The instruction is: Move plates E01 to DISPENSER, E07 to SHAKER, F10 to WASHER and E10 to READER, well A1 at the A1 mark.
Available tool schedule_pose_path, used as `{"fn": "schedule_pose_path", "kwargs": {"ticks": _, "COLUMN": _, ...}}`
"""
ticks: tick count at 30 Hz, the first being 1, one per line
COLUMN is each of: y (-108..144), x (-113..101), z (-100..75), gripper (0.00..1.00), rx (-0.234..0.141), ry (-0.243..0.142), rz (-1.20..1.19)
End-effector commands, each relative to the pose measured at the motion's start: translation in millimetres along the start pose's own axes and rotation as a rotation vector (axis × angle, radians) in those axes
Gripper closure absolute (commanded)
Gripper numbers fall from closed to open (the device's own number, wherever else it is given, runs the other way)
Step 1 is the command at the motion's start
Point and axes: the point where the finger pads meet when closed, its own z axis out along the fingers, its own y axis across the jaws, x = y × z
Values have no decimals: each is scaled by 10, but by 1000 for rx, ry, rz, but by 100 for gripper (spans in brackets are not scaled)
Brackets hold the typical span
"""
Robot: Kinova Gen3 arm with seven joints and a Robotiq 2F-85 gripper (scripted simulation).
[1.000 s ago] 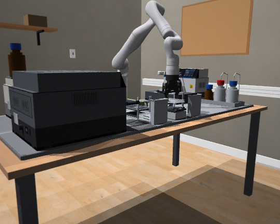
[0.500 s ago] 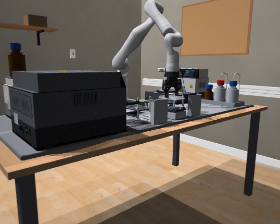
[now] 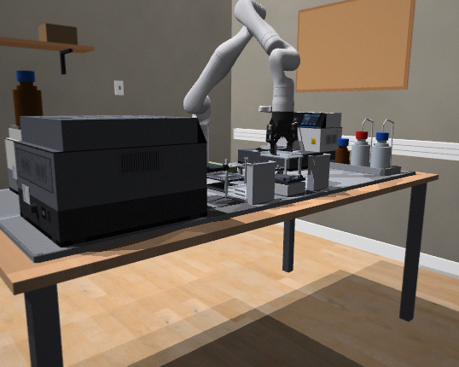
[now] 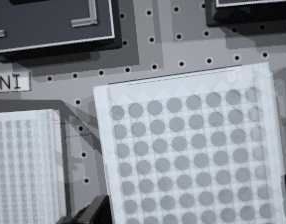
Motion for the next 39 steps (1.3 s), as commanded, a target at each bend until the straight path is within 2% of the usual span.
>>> {"fn": "schedule_pose_path", "kwargs": {"ticks": 1, "y": 0, "x": -4, "z": -12, "gripper": 6, "rx": 0, "ry": -2, "rz": 0}}
{"fn": "schedule_pose_path", "kwargs": {"ticks": 39, "y": 0, "x": -4, "z": -465, "gripper": 6, "rx": 0, "ry": -2, "rz": 0}}
